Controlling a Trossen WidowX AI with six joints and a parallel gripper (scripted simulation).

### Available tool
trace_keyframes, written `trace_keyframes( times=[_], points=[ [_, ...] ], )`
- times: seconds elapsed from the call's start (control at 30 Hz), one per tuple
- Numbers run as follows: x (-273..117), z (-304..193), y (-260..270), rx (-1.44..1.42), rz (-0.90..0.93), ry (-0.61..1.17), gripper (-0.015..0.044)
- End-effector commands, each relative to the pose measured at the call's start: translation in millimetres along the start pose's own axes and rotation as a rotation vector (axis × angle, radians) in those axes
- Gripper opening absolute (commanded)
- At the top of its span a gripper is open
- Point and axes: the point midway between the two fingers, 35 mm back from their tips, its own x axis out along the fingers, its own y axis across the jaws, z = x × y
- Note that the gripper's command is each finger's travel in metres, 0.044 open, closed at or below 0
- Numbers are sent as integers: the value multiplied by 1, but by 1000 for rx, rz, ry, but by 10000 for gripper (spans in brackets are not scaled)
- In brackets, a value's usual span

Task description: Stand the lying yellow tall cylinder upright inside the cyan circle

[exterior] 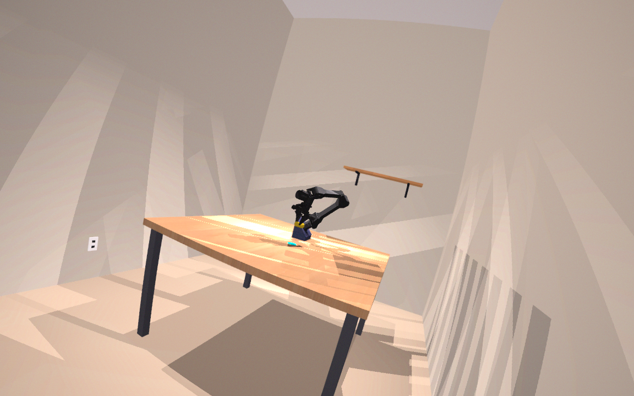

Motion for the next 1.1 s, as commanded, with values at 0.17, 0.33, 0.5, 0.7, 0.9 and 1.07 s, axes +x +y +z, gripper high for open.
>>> trace_keyframes(
  times=[0.17, 0.33, 0.5, 0.7, 0.9, 1.07],
  points=[
    [0, -3, 0, -1, -40, -48, 105],
    [1, -5, 0, -1, -58, -72, 105],
    [1, -7, 0, -1, -76, -97, 105],
    [2, -9, 0, 0, -96, -128, 105],
    [3, -10, 0, 1, -115, -160, 105],
    [4, -12, -1, 2, -129, -188, 105]
  ],
)
